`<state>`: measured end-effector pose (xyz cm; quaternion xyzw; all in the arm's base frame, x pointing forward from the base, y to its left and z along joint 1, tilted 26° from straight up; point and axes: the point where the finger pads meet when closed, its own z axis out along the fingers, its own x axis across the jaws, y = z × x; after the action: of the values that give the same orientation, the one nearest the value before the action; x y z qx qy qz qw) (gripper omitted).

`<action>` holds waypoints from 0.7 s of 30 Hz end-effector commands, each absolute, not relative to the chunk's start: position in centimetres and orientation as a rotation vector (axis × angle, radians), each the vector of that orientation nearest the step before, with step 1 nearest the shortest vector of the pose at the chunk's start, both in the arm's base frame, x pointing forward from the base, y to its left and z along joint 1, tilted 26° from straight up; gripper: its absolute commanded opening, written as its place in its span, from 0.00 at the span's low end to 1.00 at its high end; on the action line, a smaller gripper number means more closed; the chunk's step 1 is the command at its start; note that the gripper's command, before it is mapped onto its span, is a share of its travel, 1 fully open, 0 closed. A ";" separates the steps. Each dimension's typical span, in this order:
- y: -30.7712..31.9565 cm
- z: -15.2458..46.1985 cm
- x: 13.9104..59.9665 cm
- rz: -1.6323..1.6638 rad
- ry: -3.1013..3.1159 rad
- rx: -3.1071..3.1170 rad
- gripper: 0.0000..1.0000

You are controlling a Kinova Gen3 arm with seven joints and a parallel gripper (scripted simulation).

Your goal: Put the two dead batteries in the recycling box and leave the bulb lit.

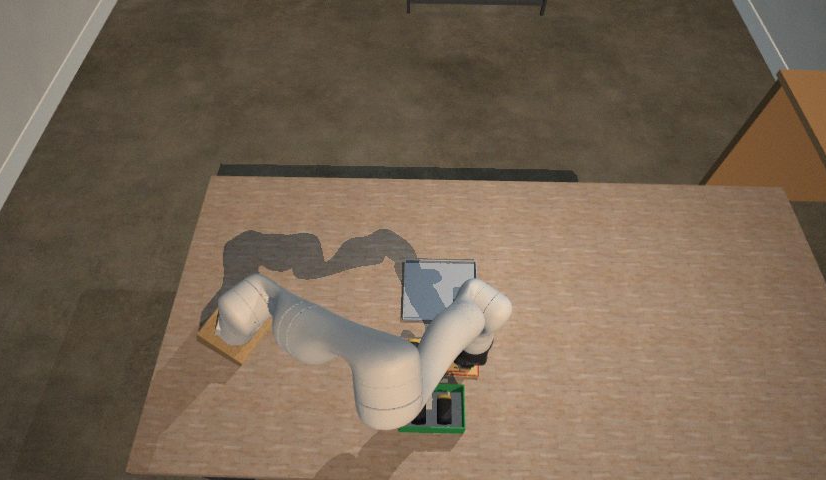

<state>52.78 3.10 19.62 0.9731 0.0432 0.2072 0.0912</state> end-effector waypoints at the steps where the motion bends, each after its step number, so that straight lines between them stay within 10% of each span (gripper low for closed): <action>1: 3.2 19.0 52.9 0.608 0.132 2.896 0.57; 21: 3.0 17.9 53.3 0.608 0.132 2.896 0.57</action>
<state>53.35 2.88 17.84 0.9738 0.0436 0.2040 0.0901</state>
